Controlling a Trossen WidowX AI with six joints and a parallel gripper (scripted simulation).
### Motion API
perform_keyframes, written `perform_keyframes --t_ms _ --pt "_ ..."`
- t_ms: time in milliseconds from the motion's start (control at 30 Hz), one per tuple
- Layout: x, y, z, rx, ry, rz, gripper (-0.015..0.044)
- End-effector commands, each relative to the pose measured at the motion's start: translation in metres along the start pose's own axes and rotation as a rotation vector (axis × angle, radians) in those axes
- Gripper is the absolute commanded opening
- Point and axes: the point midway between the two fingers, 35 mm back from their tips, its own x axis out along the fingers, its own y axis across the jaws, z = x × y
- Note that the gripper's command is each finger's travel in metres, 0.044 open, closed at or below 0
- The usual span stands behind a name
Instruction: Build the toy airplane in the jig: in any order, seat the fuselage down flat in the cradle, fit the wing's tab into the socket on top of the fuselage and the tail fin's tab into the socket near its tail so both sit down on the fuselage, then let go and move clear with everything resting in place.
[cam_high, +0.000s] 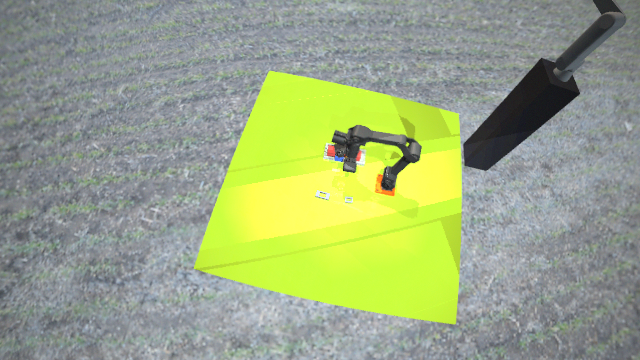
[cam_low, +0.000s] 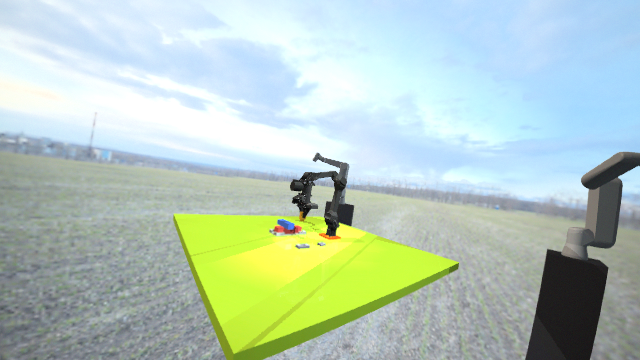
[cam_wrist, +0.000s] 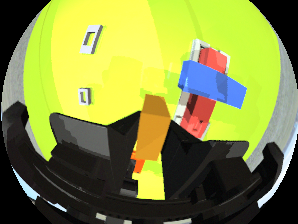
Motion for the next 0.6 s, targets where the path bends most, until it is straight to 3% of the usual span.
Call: perform_keyframes --t_ms 0,567 --pt "0.005 -0.013 -0.004 -0.003 0.007 0.006 0.0" --pt "0.015 -0.065 -0.022 0.01 0.008 0.0 0.0"
